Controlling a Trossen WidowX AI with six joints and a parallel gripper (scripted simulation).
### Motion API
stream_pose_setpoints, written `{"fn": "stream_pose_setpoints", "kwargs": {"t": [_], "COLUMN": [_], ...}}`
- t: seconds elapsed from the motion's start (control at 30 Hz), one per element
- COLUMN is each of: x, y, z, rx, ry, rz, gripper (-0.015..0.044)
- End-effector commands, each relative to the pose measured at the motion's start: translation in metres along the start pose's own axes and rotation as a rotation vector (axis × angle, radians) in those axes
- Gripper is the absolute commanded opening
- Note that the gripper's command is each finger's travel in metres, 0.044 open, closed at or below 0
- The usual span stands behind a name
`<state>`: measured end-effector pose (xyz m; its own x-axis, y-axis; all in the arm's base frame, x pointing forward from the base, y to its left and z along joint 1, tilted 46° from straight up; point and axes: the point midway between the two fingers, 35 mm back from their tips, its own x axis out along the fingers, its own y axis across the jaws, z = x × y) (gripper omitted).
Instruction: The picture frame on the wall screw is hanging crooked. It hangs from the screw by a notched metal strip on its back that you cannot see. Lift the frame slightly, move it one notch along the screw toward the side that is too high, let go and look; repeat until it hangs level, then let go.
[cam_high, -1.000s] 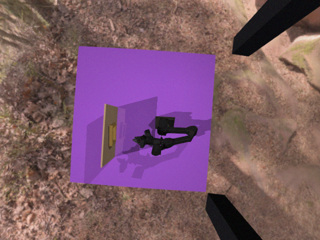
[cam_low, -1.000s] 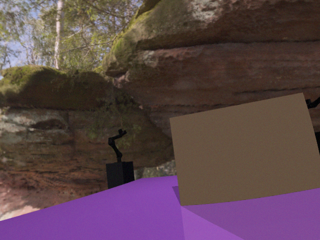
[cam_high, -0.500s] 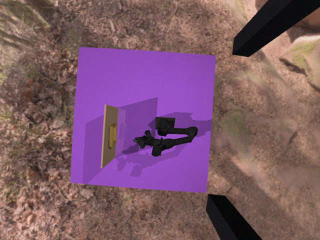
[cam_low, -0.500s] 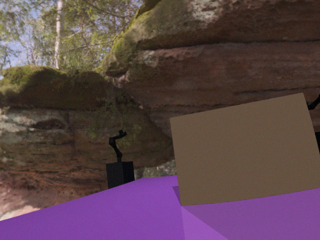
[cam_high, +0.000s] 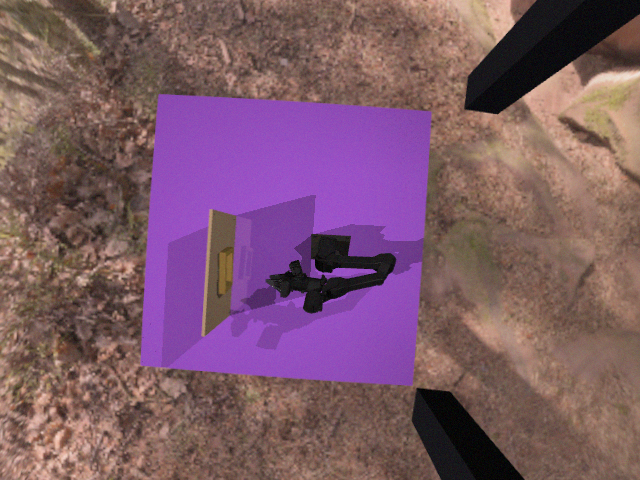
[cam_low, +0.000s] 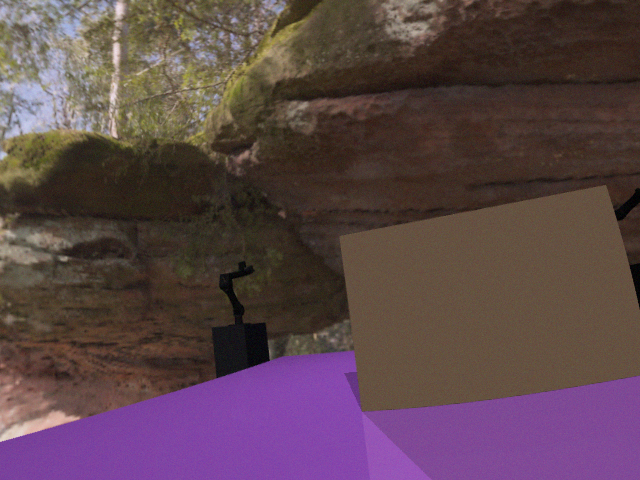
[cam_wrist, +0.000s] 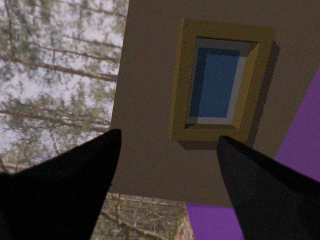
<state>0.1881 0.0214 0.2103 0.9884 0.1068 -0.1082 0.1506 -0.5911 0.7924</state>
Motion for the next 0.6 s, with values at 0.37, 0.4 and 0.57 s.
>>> {"fn": "stream_pose_setpoints", "kwargs": {"t": [0.37, 0.4, 0.57], "x": [0.07, 0.073, 0.075], "y": [-0.027, -0.031, -0.038], "z": [-0.004, -0.004, -0.003], "rx": [0.009, 0.012, 0.015], "ry": [0.049, 0.053, 0.059], "rz": [0.074, 0.08, 0.089], "gripper": [0.026, 0.026, 0.026]}}
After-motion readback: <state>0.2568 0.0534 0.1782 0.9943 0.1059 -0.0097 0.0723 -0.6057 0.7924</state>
